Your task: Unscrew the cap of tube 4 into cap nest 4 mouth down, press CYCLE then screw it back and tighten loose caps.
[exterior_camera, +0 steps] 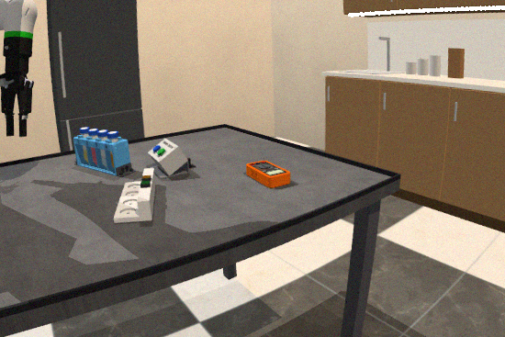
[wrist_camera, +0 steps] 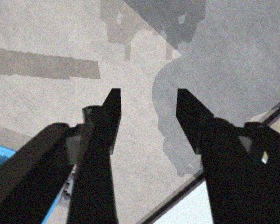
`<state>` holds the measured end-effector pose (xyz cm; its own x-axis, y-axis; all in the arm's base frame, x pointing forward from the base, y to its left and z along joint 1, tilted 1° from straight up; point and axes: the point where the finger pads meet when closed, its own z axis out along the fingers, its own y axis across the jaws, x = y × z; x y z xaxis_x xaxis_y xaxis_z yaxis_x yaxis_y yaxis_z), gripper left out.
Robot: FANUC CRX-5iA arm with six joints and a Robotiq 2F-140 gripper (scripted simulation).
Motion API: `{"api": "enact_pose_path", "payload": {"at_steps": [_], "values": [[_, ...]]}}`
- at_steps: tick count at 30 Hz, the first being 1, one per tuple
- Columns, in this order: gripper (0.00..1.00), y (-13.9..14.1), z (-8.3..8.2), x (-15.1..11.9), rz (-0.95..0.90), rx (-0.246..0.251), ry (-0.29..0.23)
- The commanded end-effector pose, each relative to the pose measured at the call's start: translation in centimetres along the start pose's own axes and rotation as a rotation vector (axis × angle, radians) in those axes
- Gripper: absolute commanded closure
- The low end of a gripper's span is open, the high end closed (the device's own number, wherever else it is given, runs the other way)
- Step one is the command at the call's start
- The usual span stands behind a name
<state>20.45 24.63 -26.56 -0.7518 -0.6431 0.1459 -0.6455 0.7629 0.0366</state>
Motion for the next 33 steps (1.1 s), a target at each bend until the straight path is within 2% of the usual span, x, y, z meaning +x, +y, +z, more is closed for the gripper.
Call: {"api": "enact_pose_path", "payload": {"at_steps": [1,13,15,28,33], "values": [[0.59,-1.2,-0.2,-0.7,-0.084,-0.013,-0.011],[0.59,-6.7,-1.0,-2.9,-0.272,-0.017,-0.044],[0.59,-6.7,-1.0,-2.9,-0.272,-0.017,-0.044],[0.59,-12.9,-1.8,-4.2,-0.491,-0.004,-0.080],[0.59,-14.1,-1.9,-4.3,-0.556,0.003,-0.090]]}}
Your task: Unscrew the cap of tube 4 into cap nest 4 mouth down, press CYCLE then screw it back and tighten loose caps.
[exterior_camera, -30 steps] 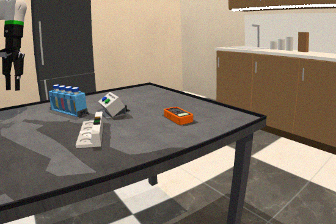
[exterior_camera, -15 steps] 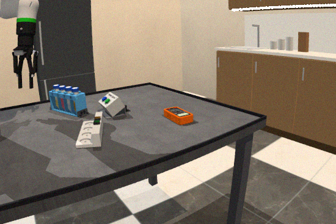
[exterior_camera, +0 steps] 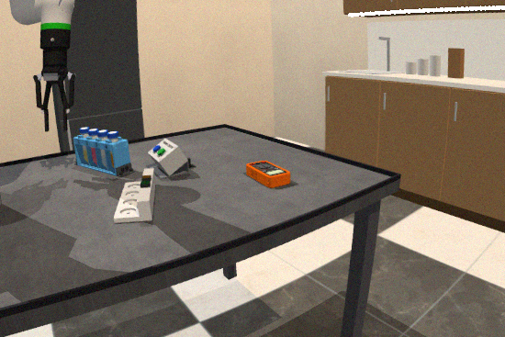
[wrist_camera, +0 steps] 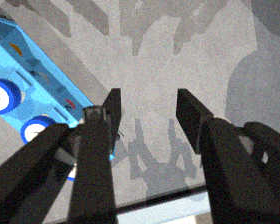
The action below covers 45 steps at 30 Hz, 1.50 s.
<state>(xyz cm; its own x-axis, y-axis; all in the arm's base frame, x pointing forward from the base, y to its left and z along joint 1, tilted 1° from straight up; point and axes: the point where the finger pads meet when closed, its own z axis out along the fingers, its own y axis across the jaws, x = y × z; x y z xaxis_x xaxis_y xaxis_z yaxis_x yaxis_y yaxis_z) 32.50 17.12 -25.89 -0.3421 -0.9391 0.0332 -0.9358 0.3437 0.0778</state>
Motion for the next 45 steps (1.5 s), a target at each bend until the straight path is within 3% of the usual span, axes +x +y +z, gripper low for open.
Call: {"api": "enact_pose_path", "payload": {"at_steps": [1,14,33,45], "values": [[0.59,-1.1,-0.2,0.4,-0.071,0.001,-0.013],[0.59,-6.4,-0.8,3.5,-0.246,0.025,-0.028],[0.59,-11.8,-1.6,8.2,-0.464,0.060,-0.032],[0.59,-15.5,-2.1,12.5,-0.627,0.087,-0.025]]}}
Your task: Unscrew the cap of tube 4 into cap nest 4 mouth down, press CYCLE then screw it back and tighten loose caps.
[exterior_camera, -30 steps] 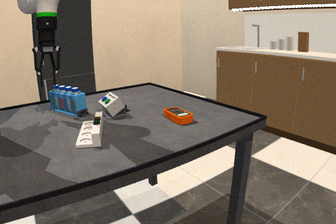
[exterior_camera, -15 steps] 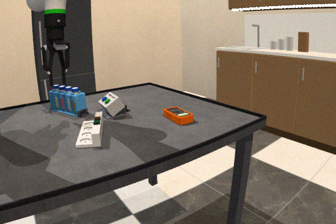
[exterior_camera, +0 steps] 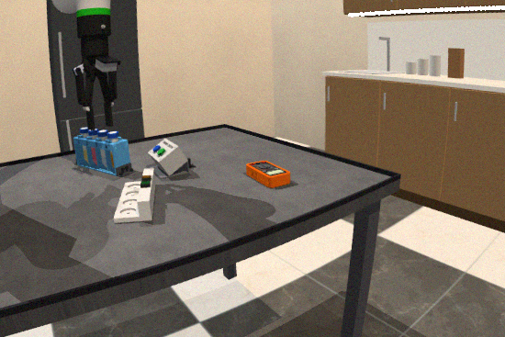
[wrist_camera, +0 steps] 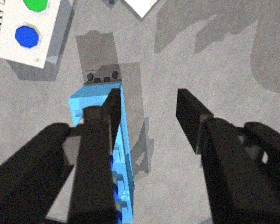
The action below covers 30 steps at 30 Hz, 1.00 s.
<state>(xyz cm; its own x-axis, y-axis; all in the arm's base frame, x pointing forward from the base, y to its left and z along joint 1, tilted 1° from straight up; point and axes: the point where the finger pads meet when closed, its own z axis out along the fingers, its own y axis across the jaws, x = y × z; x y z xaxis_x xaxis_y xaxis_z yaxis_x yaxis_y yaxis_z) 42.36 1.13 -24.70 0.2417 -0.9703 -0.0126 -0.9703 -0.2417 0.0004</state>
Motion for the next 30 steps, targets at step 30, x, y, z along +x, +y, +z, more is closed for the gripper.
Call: {"api": "enact_pose_path", "payload": {"at_steps": [30], "values": [[0.59,-6.1,-0.4,-3.8,0.437,0.013,-0.002]]}}
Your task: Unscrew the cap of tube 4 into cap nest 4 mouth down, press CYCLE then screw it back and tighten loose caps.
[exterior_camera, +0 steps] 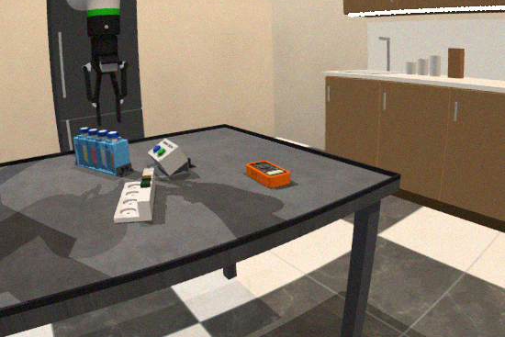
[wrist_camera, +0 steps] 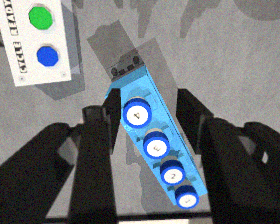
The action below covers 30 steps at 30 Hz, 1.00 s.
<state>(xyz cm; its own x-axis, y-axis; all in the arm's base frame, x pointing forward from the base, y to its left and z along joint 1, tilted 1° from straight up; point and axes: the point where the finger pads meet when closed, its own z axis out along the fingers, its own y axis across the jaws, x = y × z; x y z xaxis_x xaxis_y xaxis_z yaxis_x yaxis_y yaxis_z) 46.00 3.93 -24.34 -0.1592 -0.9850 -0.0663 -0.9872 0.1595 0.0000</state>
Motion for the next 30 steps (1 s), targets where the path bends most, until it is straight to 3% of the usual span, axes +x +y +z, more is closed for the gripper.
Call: {"api": "enact_pose_path", "payload": {"at_steps": [1,9,21,30], "values": [[0.59,-1.1,0.1,-3.1,0.033,0.008,0.050],[0.59,-1.1,0.1,-3.1,0.033,0.008,0.050],[0.59,-1.2,3.6,-2.9,0.033,0.008,0.050],[0.59,-1.2,3.8,-2.9,0.033,0.008,0.050]]}}
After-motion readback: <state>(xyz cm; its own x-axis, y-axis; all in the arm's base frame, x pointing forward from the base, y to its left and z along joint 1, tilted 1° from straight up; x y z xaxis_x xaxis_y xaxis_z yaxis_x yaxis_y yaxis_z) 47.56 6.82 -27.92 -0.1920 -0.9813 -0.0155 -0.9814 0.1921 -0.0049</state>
